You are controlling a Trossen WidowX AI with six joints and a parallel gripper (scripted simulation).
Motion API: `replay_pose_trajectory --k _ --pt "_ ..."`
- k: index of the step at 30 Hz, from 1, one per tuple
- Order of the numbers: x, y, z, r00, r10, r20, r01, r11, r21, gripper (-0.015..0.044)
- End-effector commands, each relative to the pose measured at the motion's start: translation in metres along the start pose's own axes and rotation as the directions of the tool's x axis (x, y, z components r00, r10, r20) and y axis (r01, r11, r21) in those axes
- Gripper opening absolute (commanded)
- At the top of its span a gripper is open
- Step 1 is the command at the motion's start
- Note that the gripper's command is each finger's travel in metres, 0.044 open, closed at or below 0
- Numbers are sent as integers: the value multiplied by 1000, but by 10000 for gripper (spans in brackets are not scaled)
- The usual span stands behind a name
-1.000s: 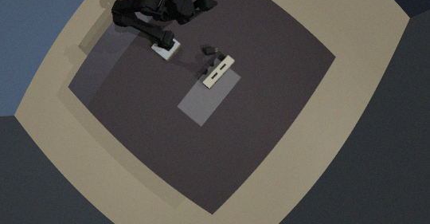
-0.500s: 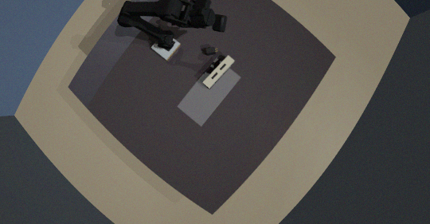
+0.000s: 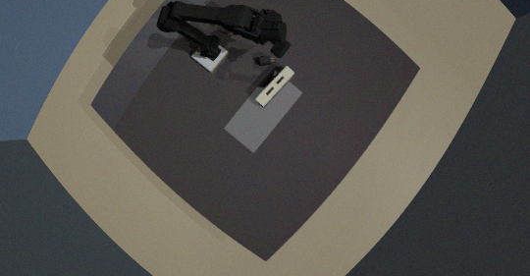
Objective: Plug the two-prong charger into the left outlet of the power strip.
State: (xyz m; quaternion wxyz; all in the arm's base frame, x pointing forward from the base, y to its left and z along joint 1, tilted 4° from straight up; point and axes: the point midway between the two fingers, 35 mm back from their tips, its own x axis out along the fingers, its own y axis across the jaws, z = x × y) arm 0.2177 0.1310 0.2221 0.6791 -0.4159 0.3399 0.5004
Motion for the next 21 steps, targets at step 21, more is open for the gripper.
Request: replay_pose_trajectory --k 21 --pt "86 10 -73 904 153 -400 94 841 533 440"
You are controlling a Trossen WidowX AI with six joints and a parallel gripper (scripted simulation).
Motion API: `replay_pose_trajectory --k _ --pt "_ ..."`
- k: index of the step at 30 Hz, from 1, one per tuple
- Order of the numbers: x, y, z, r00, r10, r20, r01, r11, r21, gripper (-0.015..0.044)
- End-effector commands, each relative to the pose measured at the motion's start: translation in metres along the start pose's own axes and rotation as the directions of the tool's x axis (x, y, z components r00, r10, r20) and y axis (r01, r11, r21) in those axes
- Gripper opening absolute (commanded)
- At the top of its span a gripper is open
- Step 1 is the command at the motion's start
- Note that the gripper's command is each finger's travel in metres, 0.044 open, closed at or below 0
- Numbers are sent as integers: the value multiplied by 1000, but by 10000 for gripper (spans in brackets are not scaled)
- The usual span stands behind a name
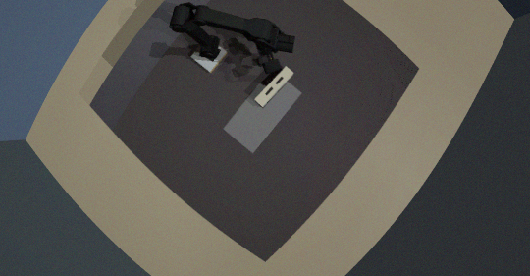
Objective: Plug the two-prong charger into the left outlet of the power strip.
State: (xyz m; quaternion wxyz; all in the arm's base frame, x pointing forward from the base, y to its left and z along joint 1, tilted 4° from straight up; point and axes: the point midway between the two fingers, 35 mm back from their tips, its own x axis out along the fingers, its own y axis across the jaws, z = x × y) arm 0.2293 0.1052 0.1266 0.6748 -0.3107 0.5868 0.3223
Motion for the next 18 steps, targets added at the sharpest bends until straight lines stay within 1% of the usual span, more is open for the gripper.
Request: replay_pose_trajectory --k 1,5,11,18 --pt "16 -1 -8 997 -12 -74 18 996 84 440" --pt "26 -2 -13 993 -21 -119 37 990 137 440" --pt "28 -2 -13 993 -21 -119 37 990 137 440" --pt "40 -1 -11 993 -20 -119 37 990 137 440"
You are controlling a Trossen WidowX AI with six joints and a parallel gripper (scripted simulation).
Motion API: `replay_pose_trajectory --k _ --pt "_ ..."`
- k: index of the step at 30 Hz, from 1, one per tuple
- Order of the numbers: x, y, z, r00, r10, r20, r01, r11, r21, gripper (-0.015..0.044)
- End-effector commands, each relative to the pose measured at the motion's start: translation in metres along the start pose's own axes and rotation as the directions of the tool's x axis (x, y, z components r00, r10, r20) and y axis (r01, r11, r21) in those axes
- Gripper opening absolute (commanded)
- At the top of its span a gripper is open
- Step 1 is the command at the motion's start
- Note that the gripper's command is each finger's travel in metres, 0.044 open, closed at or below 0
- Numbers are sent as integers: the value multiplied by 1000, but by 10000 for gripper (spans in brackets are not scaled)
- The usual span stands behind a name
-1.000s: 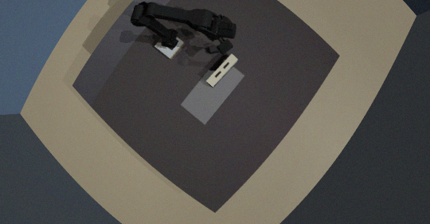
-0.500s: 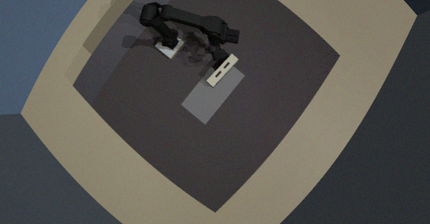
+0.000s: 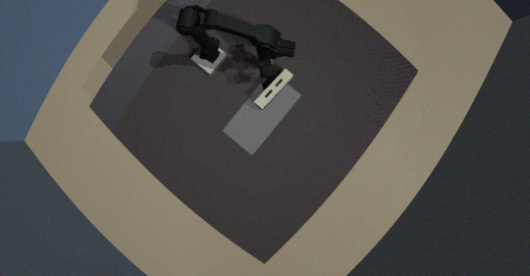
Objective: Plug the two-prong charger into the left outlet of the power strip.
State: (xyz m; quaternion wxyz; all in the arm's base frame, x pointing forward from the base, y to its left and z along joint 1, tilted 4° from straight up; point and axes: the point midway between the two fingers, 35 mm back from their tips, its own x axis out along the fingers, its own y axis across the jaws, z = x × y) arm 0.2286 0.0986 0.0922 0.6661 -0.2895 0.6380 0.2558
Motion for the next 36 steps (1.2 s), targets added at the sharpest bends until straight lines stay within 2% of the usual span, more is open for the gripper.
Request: replay_pose_trajectory --k 1,36 --pt "7 1 -1 1000 -2 -11 2 1000 5 440" --pt "56 1 2 1000 -2 -11 2 1000 5 440"
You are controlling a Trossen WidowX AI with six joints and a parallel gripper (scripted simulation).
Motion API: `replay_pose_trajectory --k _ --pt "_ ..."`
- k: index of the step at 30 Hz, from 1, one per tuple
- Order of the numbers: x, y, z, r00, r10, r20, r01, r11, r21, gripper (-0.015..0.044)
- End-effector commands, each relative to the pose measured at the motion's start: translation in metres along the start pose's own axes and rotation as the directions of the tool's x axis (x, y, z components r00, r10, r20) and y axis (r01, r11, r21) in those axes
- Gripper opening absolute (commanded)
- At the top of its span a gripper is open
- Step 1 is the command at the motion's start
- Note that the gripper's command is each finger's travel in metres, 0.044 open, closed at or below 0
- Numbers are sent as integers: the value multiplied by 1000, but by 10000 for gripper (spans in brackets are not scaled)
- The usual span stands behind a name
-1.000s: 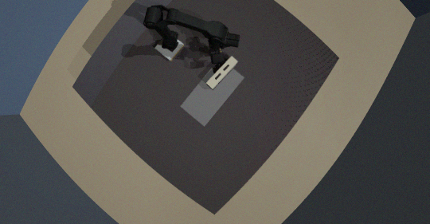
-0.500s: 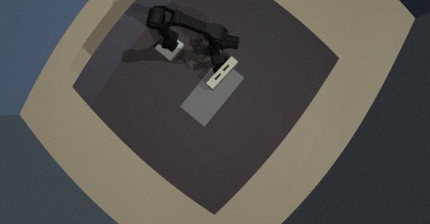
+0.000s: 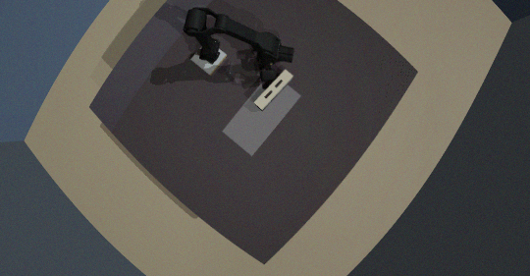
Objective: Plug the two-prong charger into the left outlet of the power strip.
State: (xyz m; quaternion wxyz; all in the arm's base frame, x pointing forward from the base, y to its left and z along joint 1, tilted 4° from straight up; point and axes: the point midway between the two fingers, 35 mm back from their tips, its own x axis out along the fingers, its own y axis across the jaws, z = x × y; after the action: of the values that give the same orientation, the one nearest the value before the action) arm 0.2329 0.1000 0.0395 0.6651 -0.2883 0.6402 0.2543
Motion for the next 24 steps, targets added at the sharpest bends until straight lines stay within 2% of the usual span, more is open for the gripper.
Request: replay_pose_trajectory --k 1,12,17,21,24 --pt "0 0 0 1000 0 0 0 1000 0 414" --pt "0 0 0 1000 0 0 0 1000 0 125" --pt "0 0 0 1000 0 0 0 1000 0 92" --pt "-7 0 0 1000 0 -1 0 1000 0 0" --pt "-19 0 -1 1000 -1 -2 1 1000 0 0"
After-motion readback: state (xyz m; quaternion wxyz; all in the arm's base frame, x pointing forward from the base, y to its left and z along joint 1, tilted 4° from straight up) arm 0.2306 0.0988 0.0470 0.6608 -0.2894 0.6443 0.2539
